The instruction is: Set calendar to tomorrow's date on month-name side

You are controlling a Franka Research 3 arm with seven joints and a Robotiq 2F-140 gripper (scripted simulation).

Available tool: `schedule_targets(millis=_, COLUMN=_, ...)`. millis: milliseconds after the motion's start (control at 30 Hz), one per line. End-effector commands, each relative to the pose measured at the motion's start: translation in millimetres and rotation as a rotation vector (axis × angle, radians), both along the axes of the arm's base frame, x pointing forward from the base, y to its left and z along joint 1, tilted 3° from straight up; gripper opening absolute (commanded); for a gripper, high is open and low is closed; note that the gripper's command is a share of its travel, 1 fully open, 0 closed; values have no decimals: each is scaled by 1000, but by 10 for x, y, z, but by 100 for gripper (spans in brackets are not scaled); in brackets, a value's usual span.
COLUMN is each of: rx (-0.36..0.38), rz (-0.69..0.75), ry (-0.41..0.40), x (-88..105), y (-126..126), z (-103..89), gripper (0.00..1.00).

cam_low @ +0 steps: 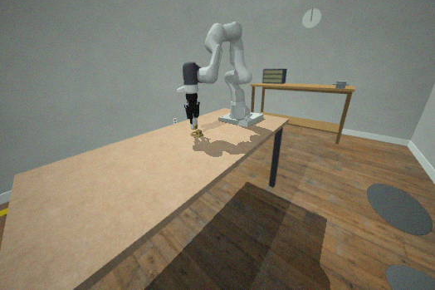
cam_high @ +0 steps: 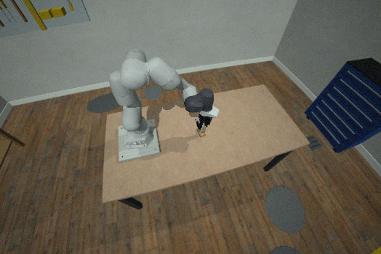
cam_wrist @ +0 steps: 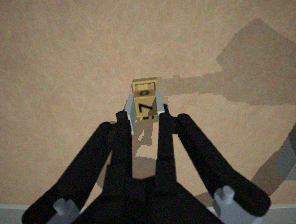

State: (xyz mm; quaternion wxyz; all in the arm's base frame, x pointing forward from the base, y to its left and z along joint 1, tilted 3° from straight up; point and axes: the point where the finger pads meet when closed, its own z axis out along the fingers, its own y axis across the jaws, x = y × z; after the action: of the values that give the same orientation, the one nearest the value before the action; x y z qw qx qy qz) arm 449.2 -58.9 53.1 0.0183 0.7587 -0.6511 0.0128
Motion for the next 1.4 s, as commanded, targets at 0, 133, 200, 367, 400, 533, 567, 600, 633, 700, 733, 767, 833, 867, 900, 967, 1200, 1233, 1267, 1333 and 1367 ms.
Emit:
schedule_targets(millis=0, rx=-2, rz=5, ry=-1, x=8, y=-16, z=-4, gripper=17)
schedule_targets(millis=133, rx=-2, rz=5, ry=-1, x=8, y=-16, z=-12, gripper=17)
schedule_targets(millis=200, rx=-2, rz=5, ry=-1, x=8, y=-16, z=-20, gripper=17)
schedule_targets(millis=367, rx=-2, rz=5, ry=-1, x=8, y=-18, z=-48, gripper=17)
schedule_targets(millis=400, rx=-2, rz=5, ry=-1, x=8, y=-18, z=-55, gripper=17)
schedule_targets(millis=533, rx=-2, rz=5, ry=-1, x=8, y=-19, z=-70, gripper=17)
schedule_targets(millis=567, rx=-2, rz=5, ry=-1, x=8, y=-19, z=-78, gripper=17)
schedule_targets(millis=600, rx=-2, rz=5, ry=-1, x=8, y=-20, z=-87, gripper=17)
schedule_targets(millis=633, rx=-2, rz=5, ry=-1, x=8, y=-20, z=-96, gripper=17)
schedule_targets(millis=700, rx=-2, rz=5, ry=-1, x=8, y=-21, z=-114, gripper=17)
schedule_targets(millis=733, rx=-2, rz=5, ry=-1, x=8, y=-21, z=-123, gripper=17)
schedule_targets(millis=767, rx=-2, rz=5, ry=-1, x=8, y=-22, z=-132, gripper=17)
schedule_targets(millis=833, rx=-2, rz=5, ry=-1, x=8, y=-22, z=-150, gripper=17)
schedule_targets(millis=867, rx=-2, rz=5, ry=-1, x=8, y=-23, z=-159, gripper=17)
schedule_targets(millis=900, rx=-2, rz=5, ry=-1, x=8, y=-23, z=-168, gripper=17)
schedule_targets(millis=967, rx=-2, rz=5, ry=-1, x=8, y=-24, z=-185, gripper=17)
schedule_targets(millis=1200, rx=-2, rz=5, ry=-1, x=8, y=-26, z=-221, gripper=17)
schedule_targets(millis=1233, rx=-2, rz=5, ry=-1, x=8, y=-26, z=-227, gripper=17)
schedule_targets(millis=1267, rx=-2, rz=5, ry=-1, x=8, y=-26, z=-232, gripper=17)
schedule_targets(millis=1333, rx=-2, rz=5, ry=-1, x=7, y=-27, z=-241, gripper=17)
schedule_targets(millis=1367, rx=-2, rz=5, ry=-1, x=7, y=-27, z=-245, gripper=17)
